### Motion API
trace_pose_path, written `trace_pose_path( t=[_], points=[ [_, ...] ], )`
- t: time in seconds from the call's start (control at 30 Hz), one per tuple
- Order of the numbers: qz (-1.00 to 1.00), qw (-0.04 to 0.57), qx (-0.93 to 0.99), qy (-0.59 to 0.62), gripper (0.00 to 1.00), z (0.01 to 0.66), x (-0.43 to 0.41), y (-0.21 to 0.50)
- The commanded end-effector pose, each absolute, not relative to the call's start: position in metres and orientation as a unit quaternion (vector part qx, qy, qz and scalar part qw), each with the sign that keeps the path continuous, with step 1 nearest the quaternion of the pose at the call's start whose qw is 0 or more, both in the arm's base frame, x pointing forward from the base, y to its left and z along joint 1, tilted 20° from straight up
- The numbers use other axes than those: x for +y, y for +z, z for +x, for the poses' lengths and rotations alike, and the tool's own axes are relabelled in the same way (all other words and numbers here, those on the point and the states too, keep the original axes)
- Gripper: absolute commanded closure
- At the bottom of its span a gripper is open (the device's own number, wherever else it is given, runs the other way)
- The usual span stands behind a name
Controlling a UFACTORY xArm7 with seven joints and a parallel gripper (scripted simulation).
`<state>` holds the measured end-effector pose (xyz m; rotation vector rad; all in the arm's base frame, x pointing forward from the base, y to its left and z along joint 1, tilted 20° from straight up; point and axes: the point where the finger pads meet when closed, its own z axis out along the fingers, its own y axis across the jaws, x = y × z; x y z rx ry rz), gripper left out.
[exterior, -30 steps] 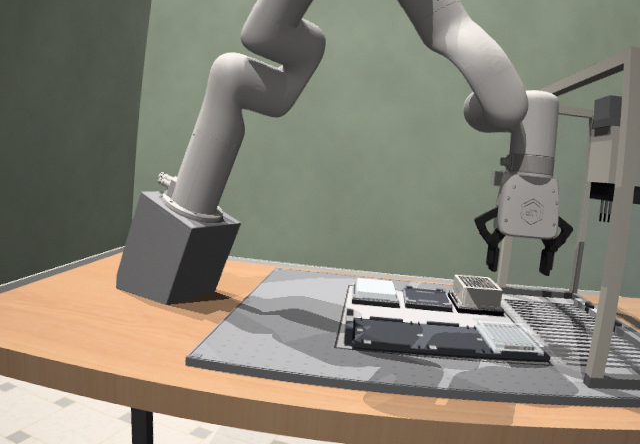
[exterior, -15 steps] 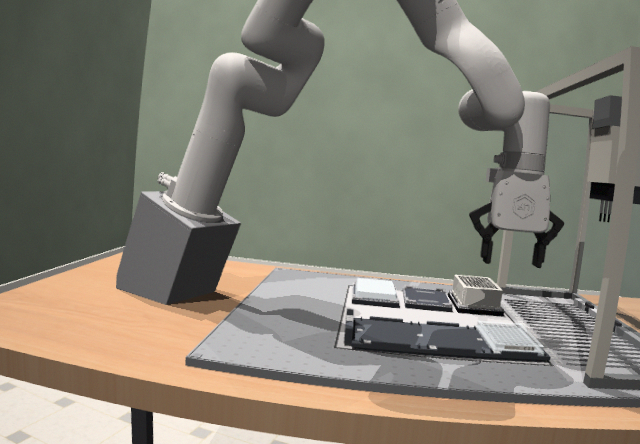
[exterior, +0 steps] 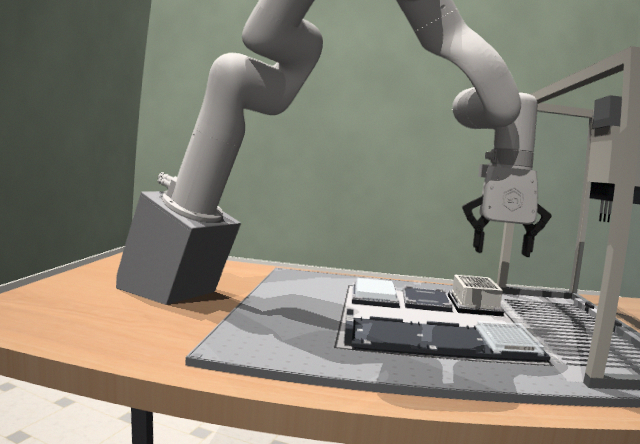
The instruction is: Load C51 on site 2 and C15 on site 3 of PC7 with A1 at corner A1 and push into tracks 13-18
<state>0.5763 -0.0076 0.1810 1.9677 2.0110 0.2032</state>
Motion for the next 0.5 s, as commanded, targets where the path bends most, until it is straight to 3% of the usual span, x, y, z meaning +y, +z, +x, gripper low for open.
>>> trace_pose_path(
  t=[0.0,0.47],
  points=[
    [0.688,0.162,0.704,0.072,0.0,0.576,0.017,0.183],
    [0.688,0.162,0.704,0.073,0.0,0.573,0.077,0.182]
  ],
)
